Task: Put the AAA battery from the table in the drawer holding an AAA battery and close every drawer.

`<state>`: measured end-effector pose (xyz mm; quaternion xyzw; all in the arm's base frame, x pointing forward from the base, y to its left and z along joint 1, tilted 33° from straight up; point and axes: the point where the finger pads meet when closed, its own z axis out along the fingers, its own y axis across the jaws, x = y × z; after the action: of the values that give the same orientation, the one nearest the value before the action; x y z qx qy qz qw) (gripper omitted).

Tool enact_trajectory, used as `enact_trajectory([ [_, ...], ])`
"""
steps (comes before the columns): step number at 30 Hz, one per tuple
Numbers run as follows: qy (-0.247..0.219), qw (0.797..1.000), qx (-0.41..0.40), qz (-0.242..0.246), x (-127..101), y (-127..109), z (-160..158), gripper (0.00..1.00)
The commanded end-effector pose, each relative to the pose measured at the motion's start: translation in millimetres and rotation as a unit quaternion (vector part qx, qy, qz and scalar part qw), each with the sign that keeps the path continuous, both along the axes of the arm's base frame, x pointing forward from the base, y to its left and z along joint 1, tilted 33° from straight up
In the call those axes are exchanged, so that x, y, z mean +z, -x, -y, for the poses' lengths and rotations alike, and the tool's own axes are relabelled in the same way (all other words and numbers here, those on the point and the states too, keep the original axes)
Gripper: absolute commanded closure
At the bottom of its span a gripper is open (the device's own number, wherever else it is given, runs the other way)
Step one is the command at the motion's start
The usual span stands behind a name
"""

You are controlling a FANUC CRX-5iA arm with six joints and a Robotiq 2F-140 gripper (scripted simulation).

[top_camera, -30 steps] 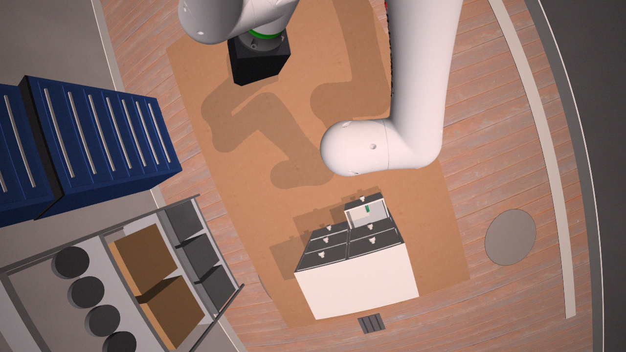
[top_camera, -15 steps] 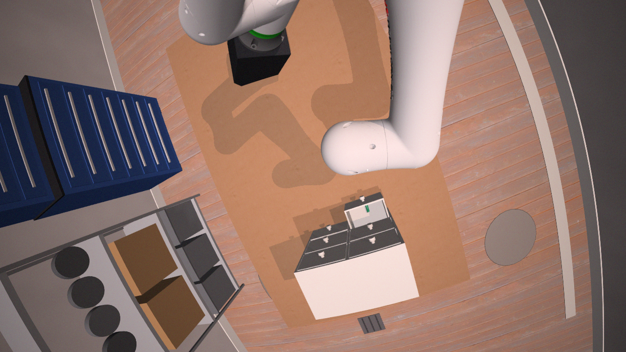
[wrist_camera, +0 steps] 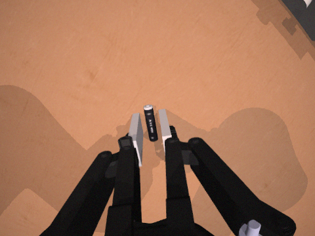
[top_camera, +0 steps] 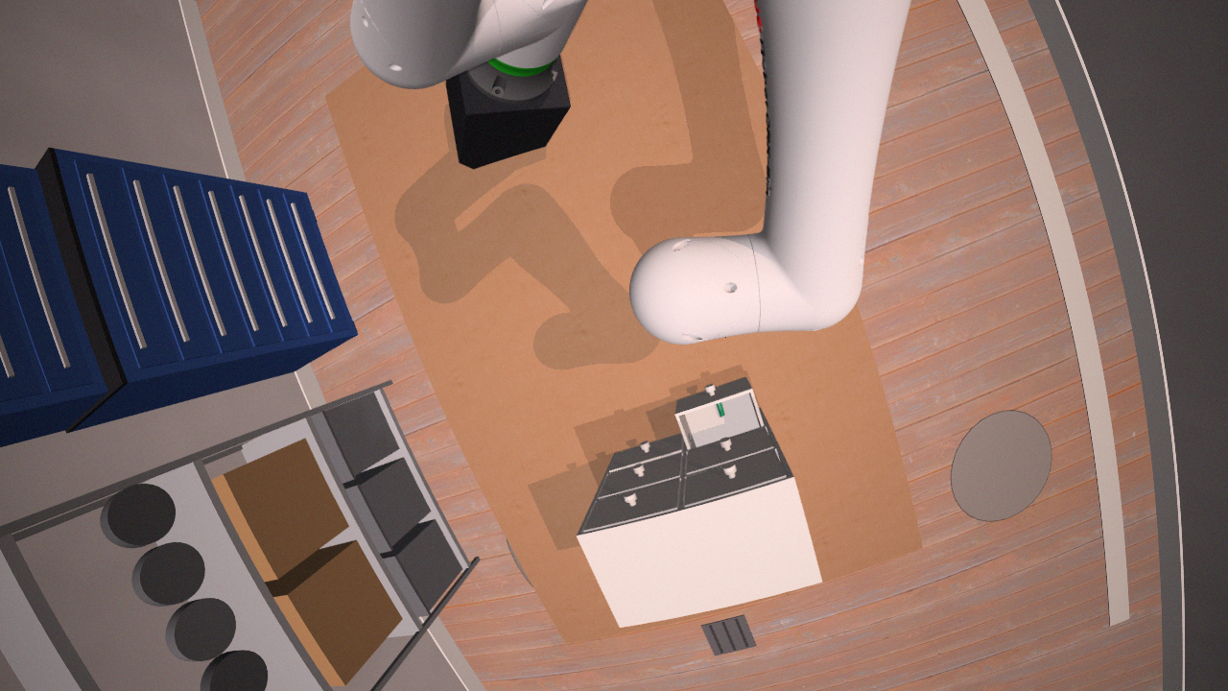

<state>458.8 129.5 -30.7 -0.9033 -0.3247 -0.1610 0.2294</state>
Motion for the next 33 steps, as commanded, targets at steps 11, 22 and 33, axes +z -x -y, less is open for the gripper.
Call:
enact_trajectory([
  [11, 0.0, 1.0, 0.0, 0.0, 0.1, -0.2, 0.2, 0.97],
  [22, 0.0, 1.0, 0.0, 0.0, 0.3, -0.1, 0.3, 0.97],
  [33, 0.0, 1.0, 0.0, 0.0, 64.6, 10.7, 39.9, 0.97],
])
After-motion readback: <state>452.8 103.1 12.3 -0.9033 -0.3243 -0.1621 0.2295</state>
